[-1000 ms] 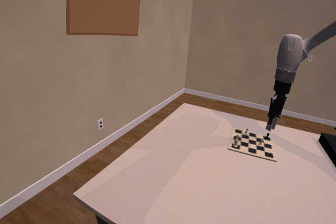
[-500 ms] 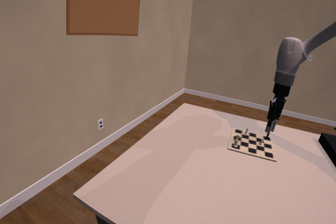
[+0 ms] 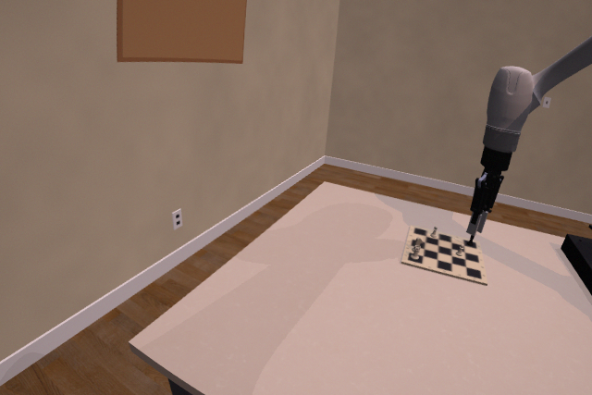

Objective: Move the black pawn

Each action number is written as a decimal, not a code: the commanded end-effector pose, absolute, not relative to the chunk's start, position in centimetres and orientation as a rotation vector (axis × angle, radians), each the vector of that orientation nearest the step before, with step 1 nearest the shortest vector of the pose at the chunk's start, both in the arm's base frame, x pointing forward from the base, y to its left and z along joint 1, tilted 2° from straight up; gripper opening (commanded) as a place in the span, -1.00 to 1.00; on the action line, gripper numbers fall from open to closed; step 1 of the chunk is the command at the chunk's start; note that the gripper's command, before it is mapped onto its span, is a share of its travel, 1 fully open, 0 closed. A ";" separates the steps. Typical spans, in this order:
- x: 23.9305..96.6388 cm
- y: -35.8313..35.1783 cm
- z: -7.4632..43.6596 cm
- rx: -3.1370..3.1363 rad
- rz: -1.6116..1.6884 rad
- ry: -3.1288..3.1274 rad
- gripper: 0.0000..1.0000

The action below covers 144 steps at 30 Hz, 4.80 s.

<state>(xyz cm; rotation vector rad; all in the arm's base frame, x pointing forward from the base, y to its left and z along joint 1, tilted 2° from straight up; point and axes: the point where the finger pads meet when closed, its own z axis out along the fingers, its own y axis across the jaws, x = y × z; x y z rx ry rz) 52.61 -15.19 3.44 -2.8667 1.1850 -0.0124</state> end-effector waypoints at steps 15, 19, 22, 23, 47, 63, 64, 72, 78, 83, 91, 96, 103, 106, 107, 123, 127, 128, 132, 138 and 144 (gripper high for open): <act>52.6 -15.2 3.4 -2.867 -0.013 1.185 -0.59; 52.6 -15.2 3.4 -2.867 -0.013 1.185 -0.59; 52.6 -15.2 3.4 -2.867 -0.013 1.185 -0.59; 52.6 -15.2 3.4 -2.867 -0.013 1.185 -0.59; 52.7 -15.1 1.2 -2.867 -0.013 1.185 -0.59; 52.7 -15.1 0.1 -2.867 -0.013 1.185 -0.59; 52.7 -15.1 0.1 -2.867 -0.013 1.185 -0.59; 52.7 -15.1 0.1 -2.867 -0.013 1.185 -0.59; 52.7 -15.1 0.1 -2.867 -0.013 1.185 -0.59; 52.7 -15.1 0.1 -2.867 -0.013 1.185 -0.59; 52.7 -15.1 0.1 -2.867 -0.013 1.185 -0.59; 52.7 -15.1 0.1 -2.867 -0.013 1.185 -1.00; 52.7 -15.1 0.1 -2.867 -0.013 1.185 -1.00; 52.7 -15.1 0.1 -2.867 -0.013 1.185 -1.00; 52.7 -15.1 0.1 -2.867 -0.013 1.185 -1.00; 52.7 -15.1 0.1 -2.867 -0.013 1.185 -1.00; 52.7 -15.1 0.1 -2.867 -0.013 1.185 -1.00; 52.7 -15.1 0.1 -2.867 -0.013 1.185 -1.00; 52.7 -15.1 0.3 -2.867 -0.013 1.185 -1.00; 52.7 -15.1 1.5 -2.867 -0.013 1.185 -1.00; 52.6 -15.3 5.6 -2.867 -0.013 1.185 -1.00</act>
